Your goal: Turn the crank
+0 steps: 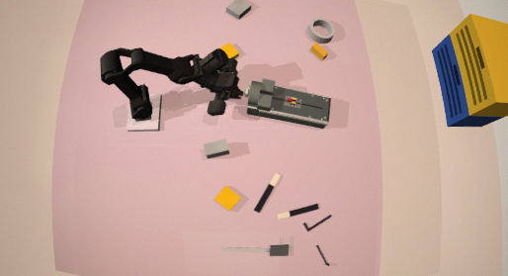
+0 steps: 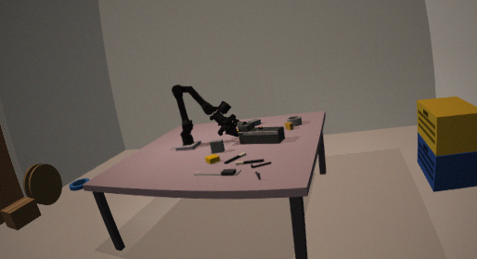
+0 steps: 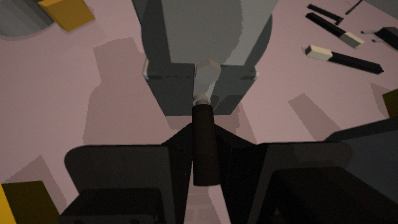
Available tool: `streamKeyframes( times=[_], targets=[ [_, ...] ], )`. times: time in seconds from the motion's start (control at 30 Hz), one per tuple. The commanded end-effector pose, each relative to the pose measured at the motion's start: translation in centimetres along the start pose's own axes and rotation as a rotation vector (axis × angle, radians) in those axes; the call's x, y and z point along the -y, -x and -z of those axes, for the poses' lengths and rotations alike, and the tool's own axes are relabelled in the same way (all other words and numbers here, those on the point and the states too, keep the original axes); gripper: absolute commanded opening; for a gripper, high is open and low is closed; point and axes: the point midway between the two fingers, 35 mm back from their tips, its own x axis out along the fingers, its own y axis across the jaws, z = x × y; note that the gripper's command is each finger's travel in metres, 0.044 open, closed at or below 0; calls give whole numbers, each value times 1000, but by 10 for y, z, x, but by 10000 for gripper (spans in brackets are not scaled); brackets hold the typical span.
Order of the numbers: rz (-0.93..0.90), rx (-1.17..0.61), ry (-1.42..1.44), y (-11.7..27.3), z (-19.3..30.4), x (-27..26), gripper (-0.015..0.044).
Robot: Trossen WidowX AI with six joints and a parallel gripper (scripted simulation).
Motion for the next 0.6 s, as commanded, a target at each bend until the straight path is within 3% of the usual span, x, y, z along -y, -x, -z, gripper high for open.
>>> streamKeyframes(
  times=[0.0,0.57],
  targets=[
    [-25,-3,6,0,0,-9,0],
    [-25,-3,6,2,-2,-13,0]
  ],
)
